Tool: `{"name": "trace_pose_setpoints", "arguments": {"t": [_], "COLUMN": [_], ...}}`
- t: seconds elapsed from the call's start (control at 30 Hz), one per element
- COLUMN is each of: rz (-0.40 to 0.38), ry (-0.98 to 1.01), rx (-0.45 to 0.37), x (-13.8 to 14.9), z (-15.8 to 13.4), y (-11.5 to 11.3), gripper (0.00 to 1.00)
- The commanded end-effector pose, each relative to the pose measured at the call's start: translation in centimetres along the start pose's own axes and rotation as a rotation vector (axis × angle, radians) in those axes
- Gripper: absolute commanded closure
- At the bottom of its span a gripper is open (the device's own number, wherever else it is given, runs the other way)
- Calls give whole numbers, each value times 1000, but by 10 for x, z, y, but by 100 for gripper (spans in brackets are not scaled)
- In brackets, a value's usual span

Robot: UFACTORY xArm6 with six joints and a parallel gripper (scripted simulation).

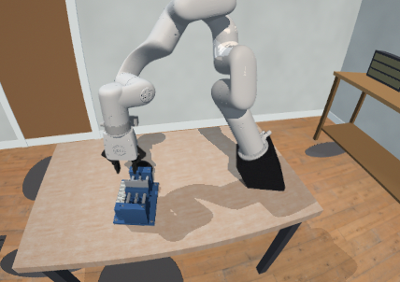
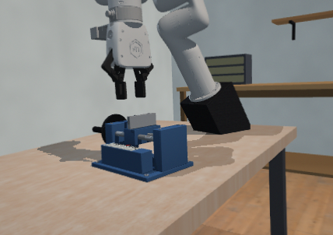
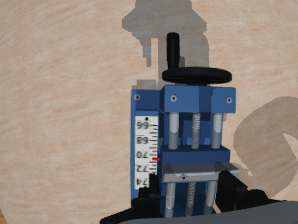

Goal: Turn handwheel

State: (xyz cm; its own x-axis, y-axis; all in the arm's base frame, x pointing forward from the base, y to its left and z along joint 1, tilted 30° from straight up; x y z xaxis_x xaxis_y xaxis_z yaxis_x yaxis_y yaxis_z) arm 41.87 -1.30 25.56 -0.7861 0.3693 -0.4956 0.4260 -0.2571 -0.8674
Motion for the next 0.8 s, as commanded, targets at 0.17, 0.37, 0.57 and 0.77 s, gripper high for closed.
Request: {"name": "trace_pose_setpoints", "arguments": {"t": [0.17, 0.37, 0.57, 0.77], "rz": [4, 4, 4, 4], "ry": [9, 9, 9, 9], "rx": [22, 22, 22, 22], "x": [0, 1, 1, 1], "z": [-66, -77, -76, -76], "y": [3, 3, 9, 11], "gripper": [43, 43, 43, 43]}}
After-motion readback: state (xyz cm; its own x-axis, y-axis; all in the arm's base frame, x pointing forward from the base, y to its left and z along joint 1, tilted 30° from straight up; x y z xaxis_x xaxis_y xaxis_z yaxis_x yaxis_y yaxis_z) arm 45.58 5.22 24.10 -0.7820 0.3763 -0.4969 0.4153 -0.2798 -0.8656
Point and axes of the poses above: the point where the finger pads meet when closed, its own y axis out along the fingers, its own x axis across the jaws, z = x × y, the point moved 1 cm from there along -y, back along the fingers, and after that the axes turned 4 degrees about y, right-handed, at the moved point
